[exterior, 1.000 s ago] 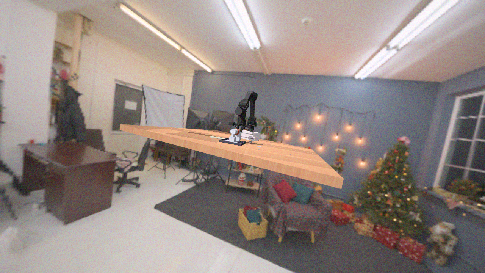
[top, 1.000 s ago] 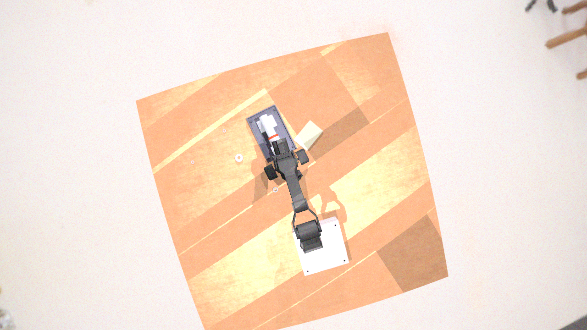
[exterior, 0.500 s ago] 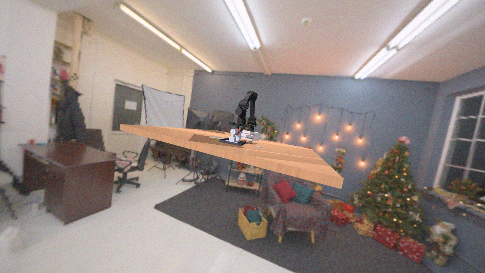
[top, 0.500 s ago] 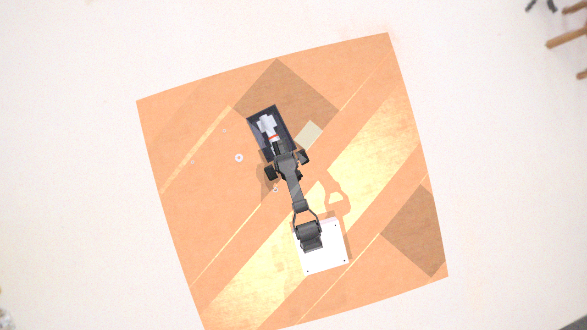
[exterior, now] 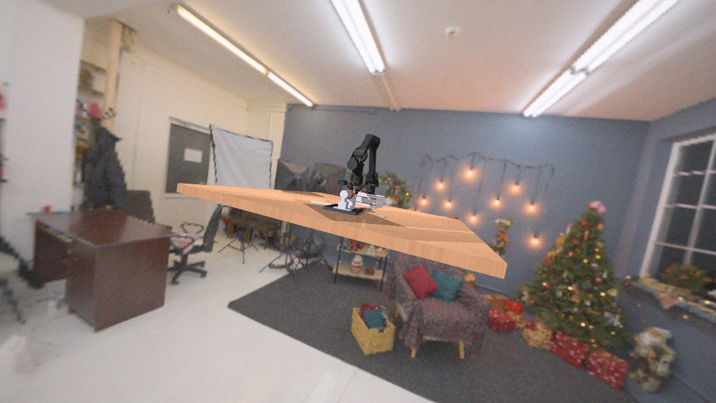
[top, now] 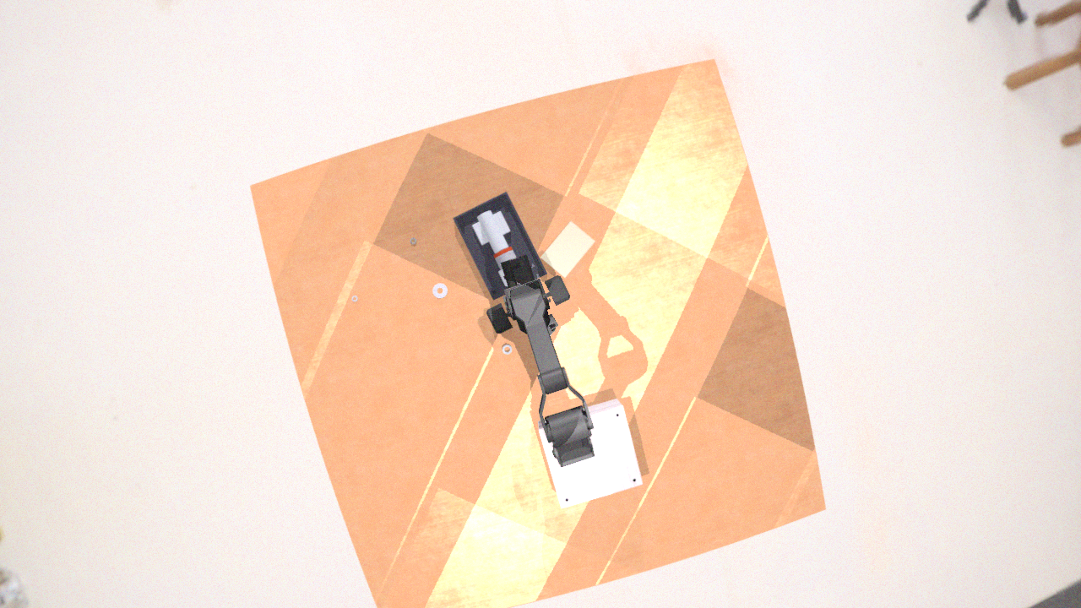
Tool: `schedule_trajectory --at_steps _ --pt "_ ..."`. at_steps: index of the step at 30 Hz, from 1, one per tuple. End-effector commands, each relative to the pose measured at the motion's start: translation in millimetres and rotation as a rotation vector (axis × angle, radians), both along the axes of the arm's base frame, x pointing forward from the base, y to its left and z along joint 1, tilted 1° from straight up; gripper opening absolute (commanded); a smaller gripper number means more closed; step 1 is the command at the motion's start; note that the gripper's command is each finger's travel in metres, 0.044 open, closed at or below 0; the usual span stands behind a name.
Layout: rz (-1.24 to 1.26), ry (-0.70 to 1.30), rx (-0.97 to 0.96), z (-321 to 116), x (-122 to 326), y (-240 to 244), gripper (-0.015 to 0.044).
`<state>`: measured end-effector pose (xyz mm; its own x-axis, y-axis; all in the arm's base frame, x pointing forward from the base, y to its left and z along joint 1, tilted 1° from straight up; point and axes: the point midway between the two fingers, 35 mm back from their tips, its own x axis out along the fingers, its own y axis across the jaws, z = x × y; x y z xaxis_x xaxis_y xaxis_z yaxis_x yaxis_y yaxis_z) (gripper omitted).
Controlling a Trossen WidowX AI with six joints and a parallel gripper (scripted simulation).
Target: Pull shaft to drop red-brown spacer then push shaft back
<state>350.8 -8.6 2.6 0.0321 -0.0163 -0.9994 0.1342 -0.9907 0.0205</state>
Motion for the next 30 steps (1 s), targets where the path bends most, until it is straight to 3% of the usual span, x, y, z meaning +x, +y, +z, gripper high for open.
schedule_trajectory --at_steps 1,30 --pt "0.001 0.003 -0.002 -0.2 -1.6 -0.4 0.0000" --pt "0.001 0.003 -0.002 -0.4 -4.7 -0.9 0.0000"
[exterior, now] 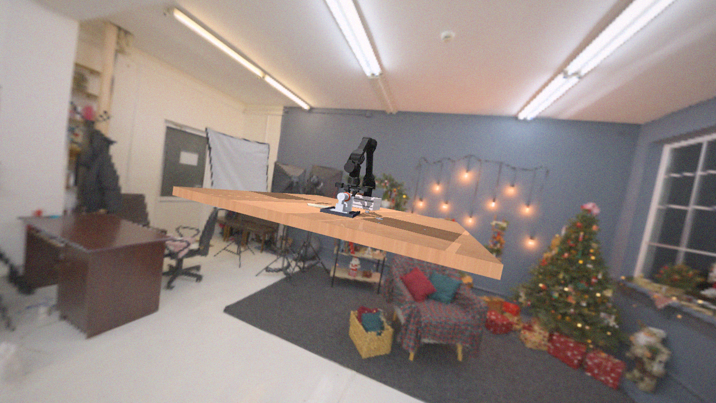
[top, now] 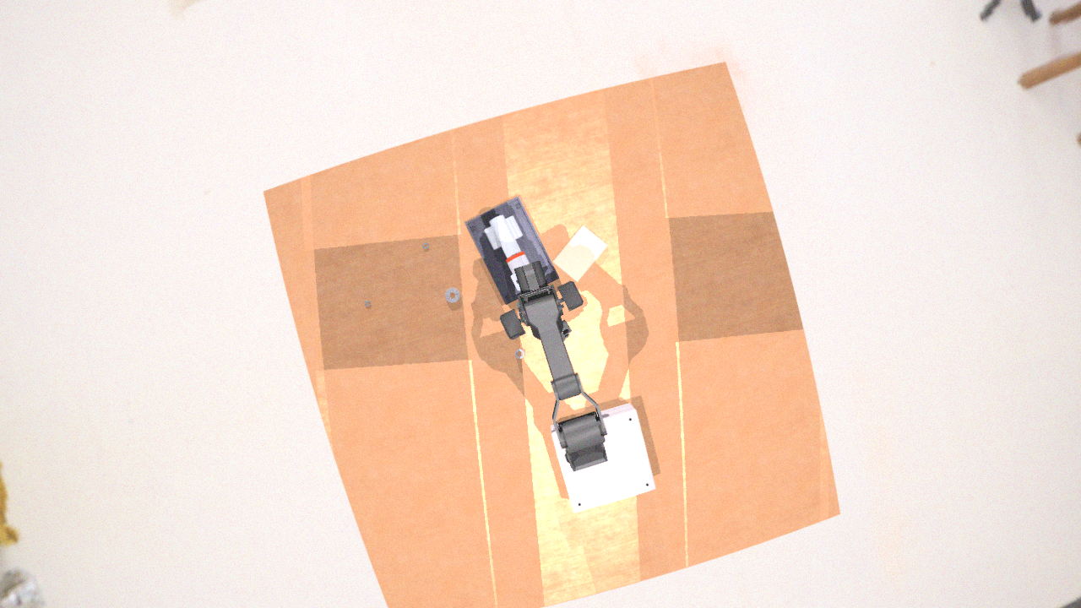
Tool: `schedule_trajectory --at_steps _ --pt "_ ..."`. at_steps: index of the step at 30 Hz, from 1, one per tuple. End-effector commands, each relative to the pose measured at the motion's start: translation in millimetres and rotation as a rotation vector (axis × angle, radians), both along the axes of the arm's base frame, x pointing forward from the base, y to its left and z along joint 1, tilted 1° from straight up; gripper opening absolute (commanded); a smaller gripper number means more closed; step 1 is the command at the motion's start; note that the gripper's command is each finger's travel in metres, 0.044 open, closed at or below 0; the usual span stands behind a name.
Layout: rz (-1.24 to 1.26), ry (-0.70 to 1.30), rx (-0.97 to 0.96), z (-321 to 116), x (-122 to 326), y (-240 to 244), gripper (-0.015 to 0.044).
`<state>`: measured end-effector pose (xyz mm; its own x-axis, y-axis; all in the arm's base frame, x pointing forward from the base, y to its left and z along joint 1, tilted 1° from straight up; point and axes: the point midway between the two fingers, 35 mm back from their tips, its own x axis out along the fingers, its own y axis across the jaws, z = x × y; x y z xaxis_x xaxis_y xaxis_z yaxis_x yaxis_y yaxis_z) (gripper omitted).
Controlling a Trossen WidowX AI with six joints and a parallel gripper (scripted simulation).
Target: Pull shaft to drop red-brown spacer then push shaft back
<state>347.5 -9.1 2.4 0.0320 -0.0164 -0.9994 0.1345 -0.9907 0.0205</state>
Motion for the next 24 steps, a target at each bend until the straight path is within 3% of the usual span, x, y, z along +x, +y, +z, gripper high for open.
schedule_trajectory --at_steps 1,24 --pt "0.001 0.003 -0.002 -0.2 -1.6 -0.4 0.0000" --pt "0.001 0.003 -0.002 -0.3 -4.1 -0.8 0.0000"
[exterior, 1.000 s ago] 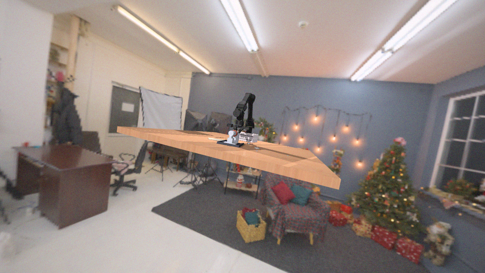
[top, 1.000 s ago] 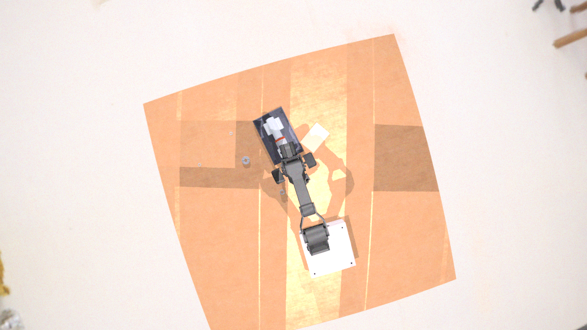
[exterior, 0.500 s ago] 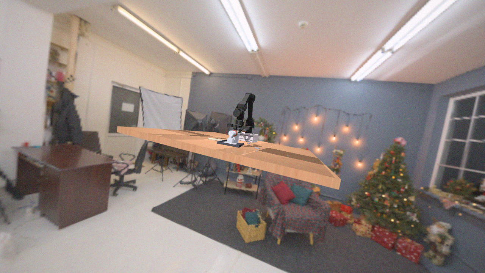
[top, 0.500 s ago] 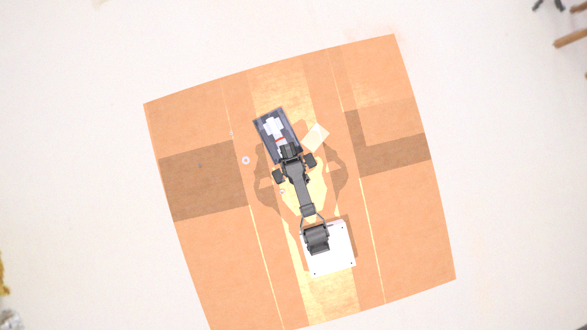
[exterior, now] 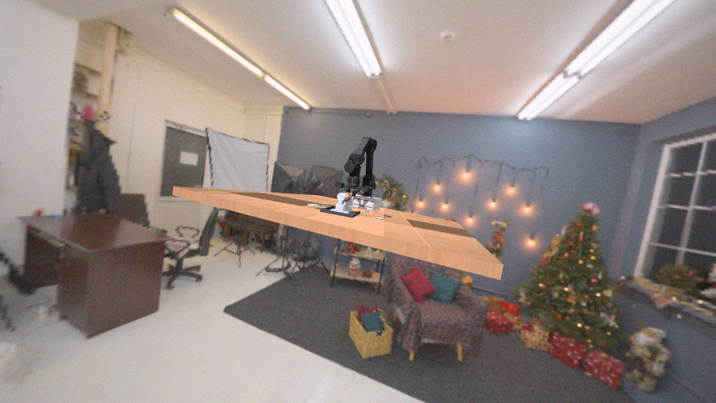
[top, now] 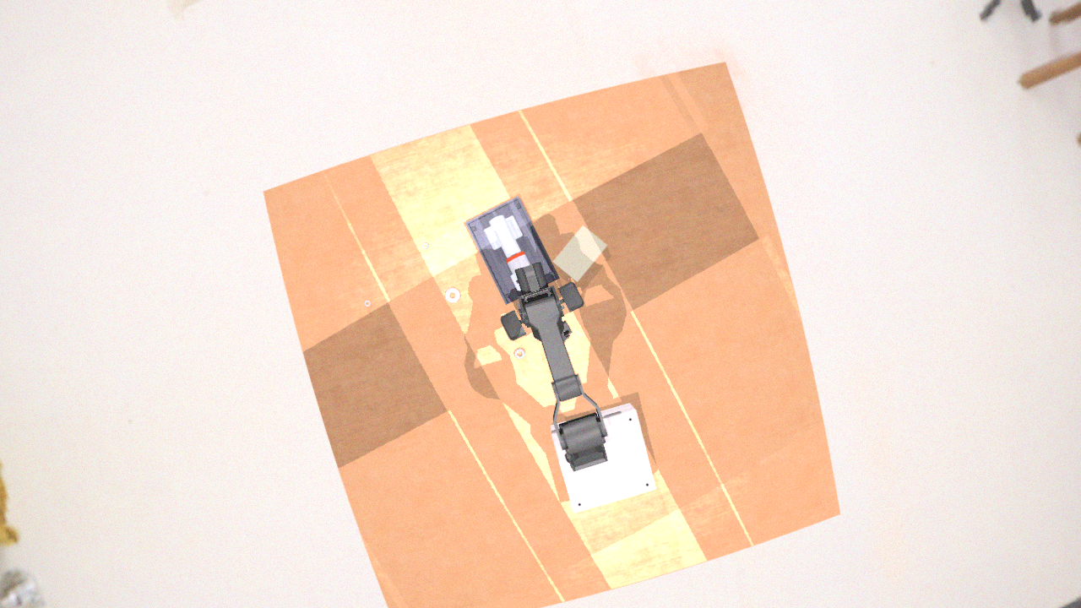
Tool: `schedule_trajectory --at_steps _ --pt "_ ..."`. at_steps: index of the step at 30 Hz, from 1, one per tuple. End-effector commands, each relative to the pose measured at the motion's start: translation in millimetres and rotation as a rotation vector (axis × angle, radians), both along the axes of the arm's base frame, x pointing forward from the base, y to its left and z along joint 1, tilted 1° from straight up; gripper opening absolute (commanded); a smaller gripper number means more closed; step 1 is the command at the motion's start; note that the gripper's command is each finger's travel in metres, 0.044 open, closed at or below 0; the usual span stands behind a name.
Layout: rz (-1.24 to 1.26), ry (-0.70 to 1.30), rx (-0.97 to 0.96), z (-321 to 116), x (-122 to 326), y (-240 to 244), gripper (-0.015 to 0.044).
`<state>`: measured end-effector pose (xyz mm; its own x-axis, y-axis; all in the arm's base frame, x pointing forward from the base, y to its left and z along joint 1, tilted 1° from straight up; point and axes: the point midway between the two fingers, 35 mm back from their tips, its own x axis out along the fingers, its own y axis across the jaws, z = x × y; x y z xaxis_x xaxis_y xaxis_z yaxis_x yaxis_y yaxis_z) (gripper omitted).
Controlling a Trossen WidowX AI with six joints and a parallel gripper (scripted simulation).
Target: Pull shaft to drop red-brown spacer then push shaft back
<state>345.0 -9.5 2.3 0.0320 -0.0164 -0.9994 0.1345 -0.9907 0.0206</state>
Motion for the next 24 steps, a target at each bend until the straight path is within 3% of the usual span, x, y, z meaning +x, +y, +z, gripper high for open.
schedule_trajectory --at_steps 1,24 --pt "0.001 0.003 -0.002 -0.2 -1.7 -0.4 0.0000" --pt "0.001 0.004 -0.002 -0.3 -4.2 -0.8 0.0000"
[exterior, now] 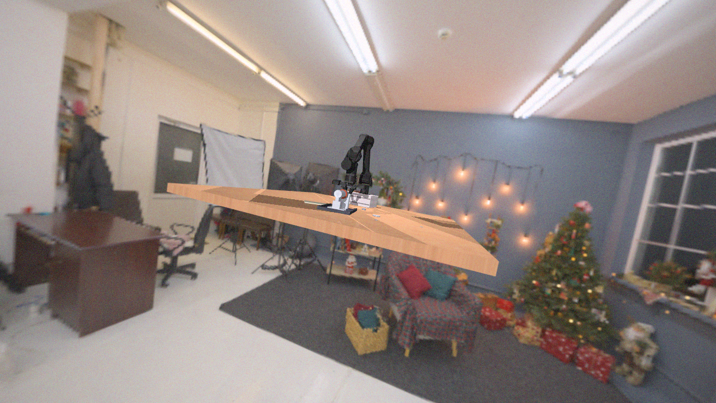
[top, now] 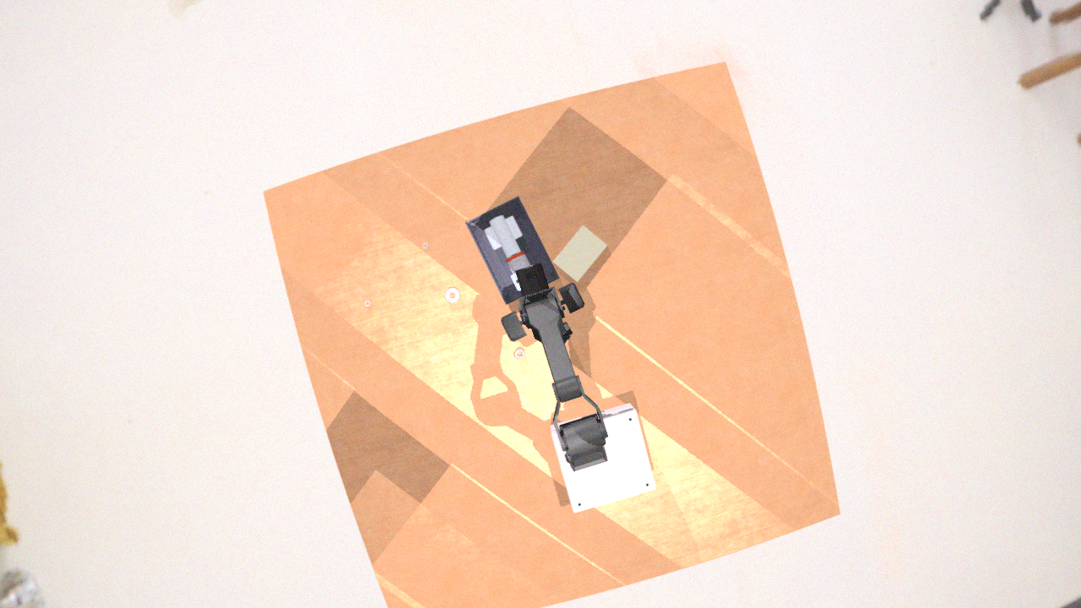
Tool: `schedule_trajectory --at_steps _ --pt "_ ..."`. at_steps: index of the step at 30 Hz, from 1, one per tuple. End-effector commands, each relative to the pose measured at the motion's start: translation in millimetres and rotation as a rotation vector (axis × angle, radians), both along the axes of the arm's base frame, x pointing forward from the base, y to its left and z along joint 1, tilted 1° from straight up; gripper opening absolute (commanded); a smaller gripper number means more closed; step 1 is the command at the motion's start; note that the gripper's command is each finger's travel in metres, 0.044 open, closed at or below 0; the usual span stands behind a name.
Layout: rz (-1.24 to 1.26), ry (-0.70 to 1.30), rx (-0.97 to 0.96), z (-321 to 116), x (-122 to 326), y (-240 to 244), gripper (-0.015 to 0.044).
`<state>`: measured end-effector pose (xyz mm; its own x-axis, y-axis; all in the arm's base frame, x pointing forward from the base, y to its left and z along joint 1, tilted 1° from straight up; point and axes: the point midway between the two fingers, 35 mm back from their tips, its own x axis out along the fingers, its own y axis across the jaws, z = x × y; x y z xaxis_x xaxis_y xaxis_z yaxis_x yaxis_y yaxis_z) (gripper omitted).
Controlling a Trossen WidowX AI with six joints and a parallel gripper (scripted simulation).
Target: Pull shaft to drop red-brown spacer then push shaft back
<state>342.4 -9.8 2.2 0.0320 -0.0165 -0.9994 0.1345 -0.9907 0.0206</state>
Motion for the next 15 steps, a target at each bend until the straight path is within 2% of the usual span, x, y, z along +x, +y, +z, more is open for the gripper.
schedule_trajectory --at_steps 1,15 --pt "0.001 0.004 -0.002 -0.2 -1.7 -0.4 0.0000" --pt "0.001 0.004 -0.002 -0.3 -3.3 -0.7 0.0000"
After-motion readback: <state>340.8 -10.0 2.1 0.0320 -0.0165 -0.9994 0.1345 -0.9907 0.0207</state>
